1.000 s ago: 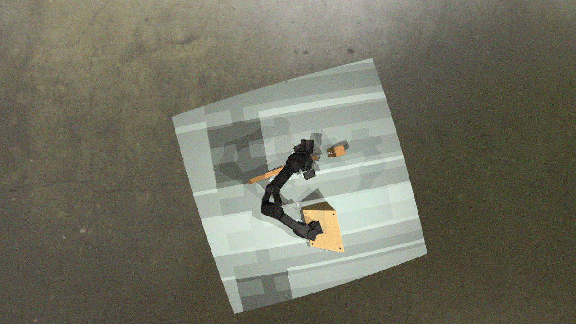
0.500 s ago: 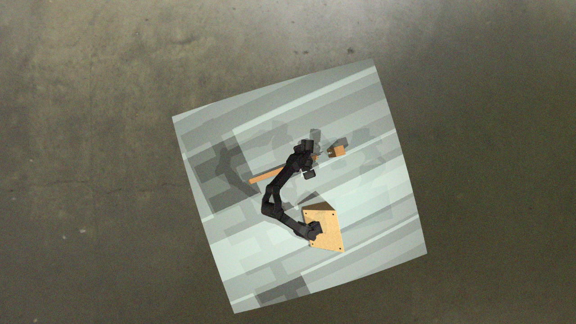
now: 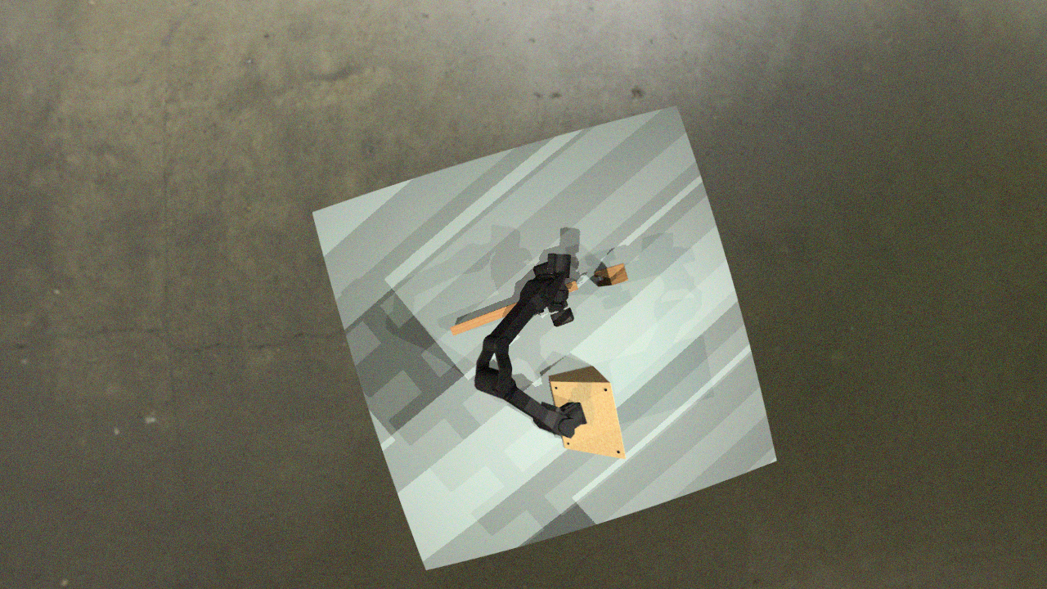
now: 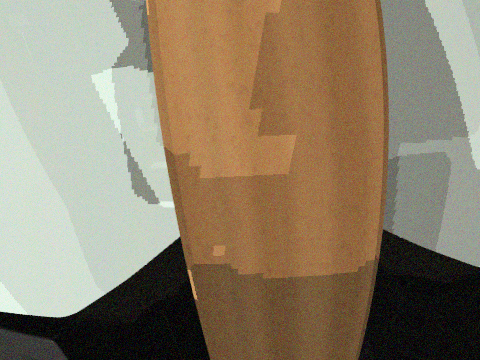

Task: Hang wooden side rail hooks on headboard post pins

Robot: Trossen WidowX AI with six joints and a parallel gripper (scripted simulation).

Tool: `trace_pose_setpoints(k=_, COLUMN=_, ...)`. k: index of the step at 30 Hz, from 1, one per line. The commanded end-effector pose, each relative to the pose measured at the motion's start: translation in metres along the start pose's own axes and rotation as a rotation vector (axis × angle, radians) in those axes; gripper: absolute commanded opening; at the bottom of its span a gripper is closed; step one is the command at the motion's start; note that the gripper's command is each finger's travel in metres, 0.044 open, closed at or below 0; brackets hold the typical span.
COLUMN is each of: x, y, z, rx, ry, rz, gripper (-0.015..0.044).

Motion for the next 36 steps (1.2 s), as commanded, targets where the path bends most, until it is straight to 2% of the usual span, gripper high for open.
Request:
trace_pose_setpoints(k=1, x=0.0051, y=-0.0012, z=0.0020, rx=0.003, ry=0.003, rz=0.010, gripper=0.0000)
trace_pose_setpoints(k=36, x=0.0085, y=-0.0003, z=0.0031, rx=0.003, ry=0.003, rz=0.010, gripper=0.0000)
Point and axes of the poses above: the point midway between the two fingers, 35 mm back from their tips, its own x axis back along the fingers, its own y axis across the jaws, z = x × y, the point moved 1 cm from there along x, back along the fingers, and after that the axes turned 10 degrees about -x, right-handed, at the moved point
